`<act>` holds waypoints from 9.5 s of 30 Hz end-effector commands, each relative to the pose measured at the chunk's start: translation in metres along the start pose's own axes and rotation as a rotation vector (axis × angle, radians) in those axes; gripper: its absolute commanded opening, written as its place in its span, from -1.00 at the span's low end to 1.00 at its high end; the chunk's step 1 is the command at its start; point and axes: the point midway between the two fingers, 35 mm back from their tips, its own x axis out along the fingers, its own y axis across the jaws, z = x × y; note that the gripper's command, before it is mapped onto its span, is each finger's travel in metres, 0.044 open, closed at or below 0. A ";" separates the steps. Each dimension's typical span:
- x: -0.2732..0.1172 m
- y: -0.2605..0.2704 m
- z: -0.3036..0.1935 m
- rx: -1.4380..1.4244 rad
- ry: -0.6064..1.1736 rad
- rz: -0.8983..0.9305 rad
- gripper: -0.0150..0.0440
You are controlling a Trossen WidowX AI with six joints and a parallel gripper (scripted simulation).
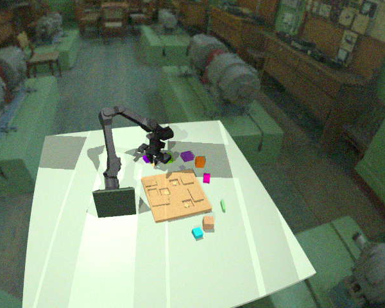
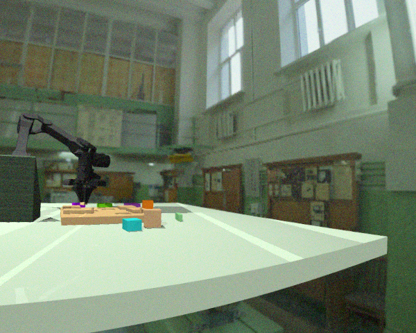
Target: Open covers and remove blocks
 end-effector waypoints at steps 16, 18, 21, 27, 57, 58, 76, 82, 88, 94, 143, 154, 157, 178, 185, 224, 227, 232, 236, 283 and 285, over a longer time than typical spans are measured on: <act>0.029 0.004 -0.003 0.007 -0.003 0.004 -0.22; 0.026 0.005 -0.002 0.002 -0.006 0.007 -0.13; 0.026 0.005 -0.002 0.002 -0.006 0.007 0.14; 0.026 0.005 -0.002 0.002 -0.006 0.007 0.67; -0.049 0.004 -0.004 0.008 0.000 0.001 1.00; -0.049 0.003 -0.004 0.016 0.000 0.001 0.91; -0.048 -0.089 -0.044 0.868 0.012 -0.037 -0.49; -0.049 -0.117 -0.066 1.174 0.009 -0.040 -0.49; -0.050 -0.142 -0.090 1.483 0.004 -0.036 -0.49; -0.050 -0.162 -0.117 1.793 0.000 -0.022 -0.49; 0.012 -0.168 -0.131 1.968 -0.001 -0.007 -0.49; 0.015 -0.156 -0.132 1.968 0.000 -0.006 -0.49; 0.016 -0.154 -0.132 1.968 0.000 -0.006 -0.49; 0.016 -0.153 -0.132 0.745 0.003 -0.004 -0.49; 0.016 -0.153 -0.132 0.395 0.004 -0.004 -0.49; -0.050 -0.158 -0.133 1.809 0.000 -0.009 0.00; -0.050 -0.158 -0.133 1.809 0.000 -0.009 0.00; -0.048 -0.158 -0.133 1.809 0.000 -0.010 0.00; -0.041 -0.158 -0.132 1.811 0.000 -0.010 0.00; -0.003 -0.158 -0.132 1.819 0.000 -0.008 0.00; -0.001 -0.158 -0.132 1.819 0.000 -0.007 0.00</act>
